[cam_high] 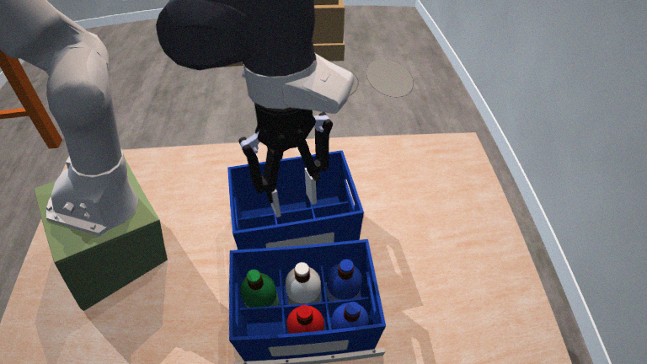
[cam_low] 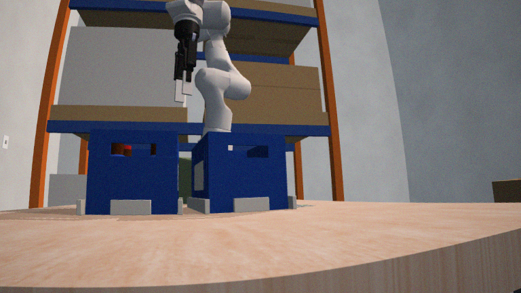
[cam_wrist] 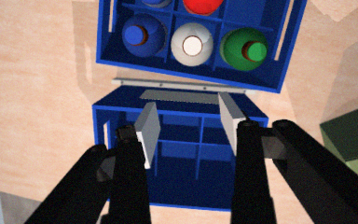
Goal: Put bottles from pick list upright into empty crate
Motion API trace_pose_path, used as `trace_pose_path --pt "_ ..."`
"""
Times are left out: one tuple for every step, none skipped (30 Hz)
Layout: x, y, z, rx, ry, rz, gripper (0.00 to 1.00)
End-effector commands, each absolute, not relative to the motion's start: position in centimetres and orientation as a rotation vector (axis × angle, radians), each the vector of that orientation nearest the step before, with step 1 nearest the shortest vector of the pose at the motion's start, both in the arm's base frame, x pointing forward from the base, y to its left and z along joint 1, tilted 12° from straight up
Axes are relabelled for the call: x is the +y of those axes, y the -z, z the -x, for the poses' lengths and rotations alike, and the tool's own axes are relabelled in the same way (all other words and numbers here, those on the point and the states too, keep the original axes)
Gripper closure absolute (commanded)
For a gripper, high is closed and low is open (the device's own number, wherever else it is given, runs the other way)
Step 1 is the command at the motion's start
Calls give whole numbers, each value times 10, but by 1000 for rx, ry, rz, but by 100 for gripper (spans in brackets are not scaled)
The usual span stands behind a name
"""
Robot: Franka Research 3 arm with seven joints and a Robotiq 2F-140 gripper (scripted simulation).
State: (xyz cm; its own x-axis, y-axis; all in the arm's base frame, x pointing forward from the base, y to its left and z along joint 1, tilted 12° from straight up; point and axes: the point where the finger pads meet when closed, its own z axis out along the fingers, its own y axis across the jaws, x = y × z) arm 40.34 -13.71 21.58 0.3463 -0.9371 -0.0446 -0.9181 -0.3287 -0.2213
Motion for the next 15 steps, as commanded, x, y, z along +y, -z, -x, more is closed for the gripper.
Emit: trace_pose_path --pt "-152 -217 -400 1862 96 2261 62" --pt "-157 -218 -400 1889 92 2239 62" --pt "-162 -219 -399 1916 87 2216 62" --pt "-162 -219 -399 1916 87 2216 62" --pt "-162 -219 -399 1916 87 2216 62" --pt "-167 -219 -399 1982 72 2157 62" --pt "-172 -220 -398 2004 66 2137 62" --pt "-177 -221 -398 2028 59 2114 62" --pt "-182 -221 -397 2036 57 2107 62" --pt "-187 -222 -397 2036 57 2107 62" --pt "-192 -223 -397 2036 57 2107 62" --pt "-197 -223 -396 2036 57 2107 62" --pt "-202 -224 -396 2036 57 2107 62" --pt "-207 -225 -395 2036 57 2107 62" --pt "-212 -226 -395 2036 57 2107 62"
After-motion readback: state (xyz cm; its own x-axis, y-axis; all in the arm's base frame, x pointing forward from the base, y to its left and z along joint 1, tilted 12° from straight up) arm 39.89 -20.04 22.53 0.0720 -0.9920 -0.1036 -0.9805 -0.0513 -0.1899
